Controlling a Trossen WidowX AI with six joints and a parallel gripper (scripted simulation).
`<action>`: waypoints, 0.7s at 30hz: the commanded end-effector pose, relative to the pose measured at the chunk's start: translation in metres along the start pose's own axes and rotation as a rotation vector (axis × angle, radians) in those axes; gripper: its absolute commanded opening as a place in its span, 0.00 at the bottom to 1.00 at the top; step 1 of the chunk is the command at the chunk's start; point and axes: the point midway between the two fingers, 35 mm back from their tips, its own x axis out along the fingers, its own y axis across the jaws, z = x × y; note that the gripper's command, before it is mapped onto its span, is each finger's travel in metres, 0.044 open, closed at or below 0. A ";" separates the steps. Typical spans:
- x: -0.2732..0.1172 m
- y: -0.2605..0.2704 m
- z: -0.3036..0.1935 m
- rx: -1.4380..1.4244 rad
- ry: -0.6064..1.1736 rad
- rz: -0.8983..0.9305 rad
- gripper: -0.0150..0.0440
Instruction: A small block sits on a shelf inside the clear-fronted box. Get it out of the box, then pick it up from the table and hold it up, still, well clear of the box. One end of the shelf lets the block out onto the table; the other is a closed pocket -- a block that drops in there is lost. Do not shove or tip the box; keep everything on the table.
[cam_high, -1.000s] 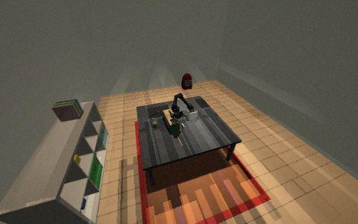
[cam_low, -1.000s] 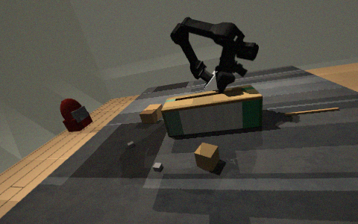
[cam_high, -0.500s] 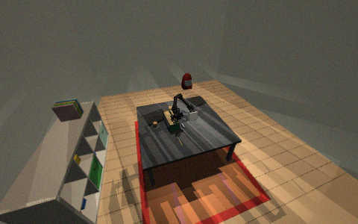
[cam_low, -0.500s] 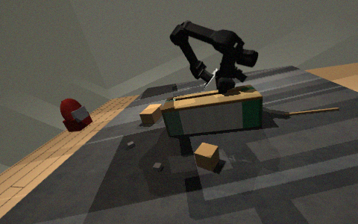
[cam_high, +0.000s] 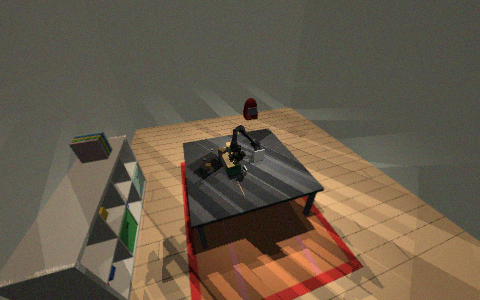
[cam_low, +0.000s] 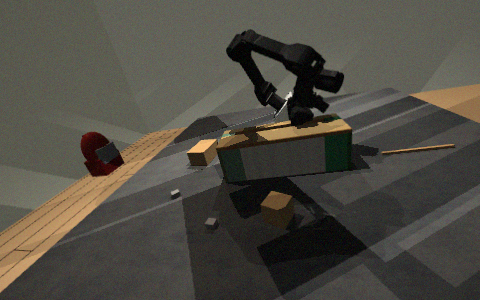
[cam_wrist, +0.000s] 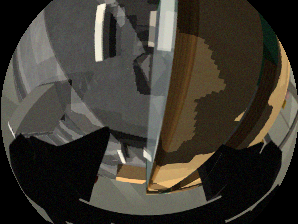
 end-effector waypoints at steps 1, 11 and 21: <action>0.004 0.000 -0.007 -0.001 0.002 0.002 0.93; 0.009 0.000 -0.021 -0.001 0.003 0.002 0.93; 0.013 0.000 -0.035 -0.001 0.004 0.002 0.93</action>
